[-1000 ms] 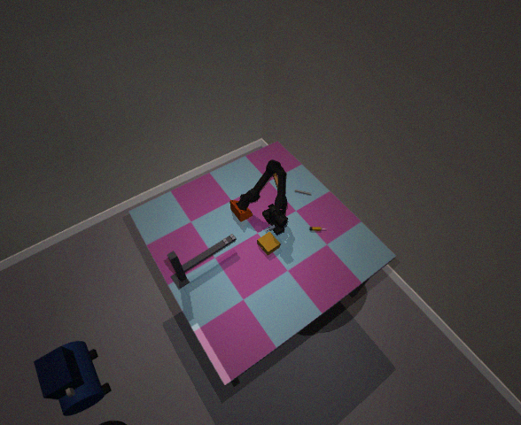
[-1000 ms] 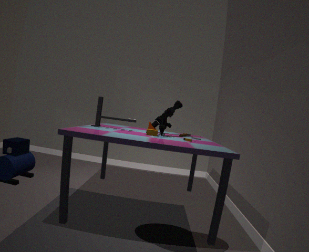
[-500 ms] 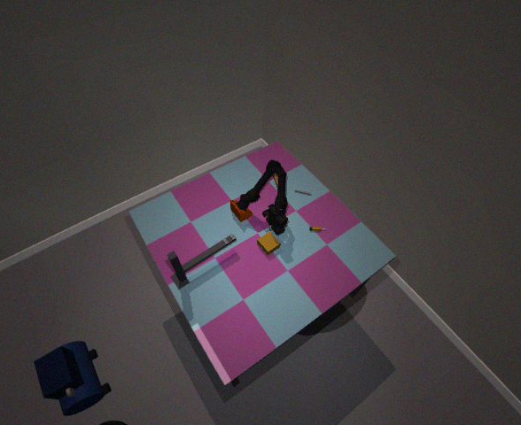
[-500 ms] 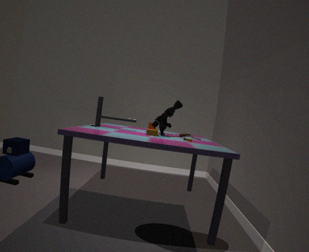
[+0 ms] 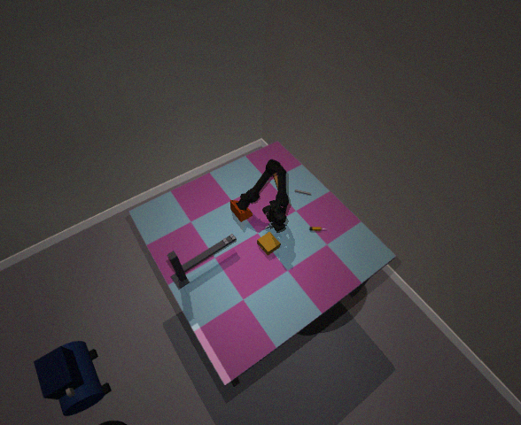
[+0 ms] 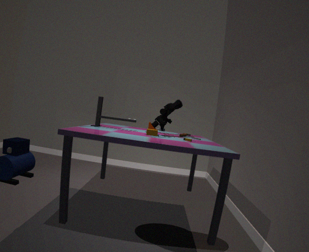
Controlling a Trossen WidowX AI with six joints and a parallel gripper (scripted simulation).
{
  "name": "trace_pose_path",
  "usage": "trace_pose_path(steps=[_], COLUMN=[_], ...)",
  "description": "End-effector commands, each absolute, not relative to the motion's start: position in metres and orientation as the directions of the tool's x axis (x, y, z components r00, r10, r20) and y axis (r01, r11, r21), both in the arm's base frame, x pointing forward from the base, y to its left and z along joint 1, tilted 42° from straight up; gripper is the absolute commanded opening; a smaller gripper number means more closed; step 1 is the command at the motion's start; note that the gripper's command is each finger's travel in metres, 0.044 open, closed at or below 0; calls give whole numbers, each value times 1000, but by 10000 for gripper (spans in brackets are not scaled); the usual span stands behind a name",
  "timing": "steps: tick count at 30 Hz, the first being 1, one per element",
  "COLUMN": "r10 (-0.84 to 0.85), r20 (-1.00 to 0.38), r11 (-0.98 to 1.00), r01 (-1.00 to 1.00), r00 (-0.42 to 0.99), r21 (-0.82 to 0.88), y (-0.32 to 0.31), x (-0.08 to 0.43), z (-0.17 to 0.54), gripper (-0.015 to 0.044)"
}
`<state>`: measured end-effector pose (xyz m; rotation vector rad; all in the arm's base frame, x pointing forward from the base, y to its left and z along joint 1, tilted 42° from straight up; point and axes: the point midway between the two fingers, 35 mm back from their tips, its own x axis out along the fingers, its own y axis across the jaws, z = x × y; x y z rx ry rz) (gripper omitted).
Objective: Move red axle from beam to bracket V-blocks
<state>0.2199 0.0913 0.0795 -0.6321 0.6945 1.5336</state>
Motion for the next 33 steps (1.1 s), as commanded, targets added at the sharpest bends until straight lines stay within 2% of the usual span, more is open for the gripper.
trace_pose_path(steps=[1,10,19,33], r10=[663,665,665,665], r20=[-746,-744,-744,-744], r11=[-45,-54,-166,-199], r01=[-998,-998,-984,-975], r00=[-66,-67,-67,-64], r21=[49,41,-60,-94], y=[75,66,67,84], x=[222,224,225,274], z=[98,107,107,123], gripper=[0,0,0,0])
